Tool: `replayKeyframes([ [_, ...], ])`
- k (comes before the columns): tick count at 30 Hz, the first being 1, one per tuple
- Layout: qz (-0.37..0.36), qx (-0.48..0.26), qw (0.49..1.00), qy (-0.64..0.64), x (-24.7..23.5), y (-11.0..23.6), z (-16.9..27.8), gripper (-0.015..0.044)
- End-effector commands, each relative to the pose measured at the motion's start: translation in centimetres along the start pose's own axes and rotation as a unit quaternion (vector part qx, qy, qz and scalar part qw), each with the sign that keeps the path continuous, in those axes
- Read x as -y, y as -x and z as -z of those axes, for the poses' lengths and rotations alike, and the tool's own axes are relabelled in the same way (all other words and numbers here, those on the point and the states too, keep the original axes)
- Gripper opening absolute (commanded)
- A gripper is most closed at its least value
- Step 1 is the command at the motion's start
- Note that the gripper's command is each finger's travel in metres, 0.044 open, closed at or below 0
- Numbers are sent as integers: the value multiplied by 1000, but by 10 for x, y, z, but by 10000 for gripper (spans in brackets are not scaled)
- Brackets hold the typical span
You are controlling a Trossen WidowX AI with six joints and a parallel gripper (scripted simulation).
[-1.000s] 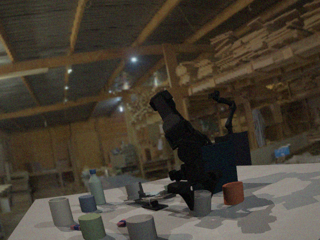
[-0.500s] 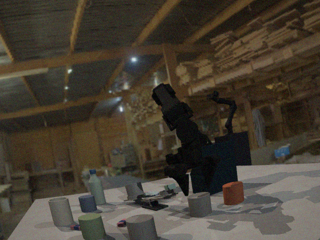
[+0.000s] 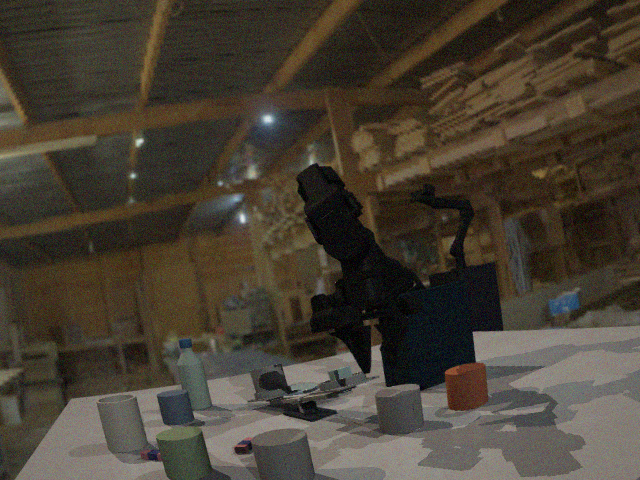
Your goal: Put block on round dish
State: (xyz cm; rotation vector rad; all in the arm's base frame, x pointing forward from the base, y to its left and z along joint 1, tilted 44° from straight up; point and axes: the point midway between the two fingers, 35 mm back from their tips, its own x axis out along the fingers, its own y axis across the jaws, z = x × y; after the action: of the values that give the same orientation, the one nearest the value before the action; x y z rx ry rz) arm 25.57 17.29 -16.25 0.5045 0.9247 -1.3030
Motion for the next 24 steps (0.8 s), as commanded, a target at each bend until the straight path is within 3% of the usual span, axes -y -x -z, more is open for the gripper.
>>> replayKeyframes([
  [1,3,0,998,65,1,2,-5,260],
  [12,8,6,967,253,2,8,-21,260],
  [24,17,10,895,447,4,14,-37,260],
])
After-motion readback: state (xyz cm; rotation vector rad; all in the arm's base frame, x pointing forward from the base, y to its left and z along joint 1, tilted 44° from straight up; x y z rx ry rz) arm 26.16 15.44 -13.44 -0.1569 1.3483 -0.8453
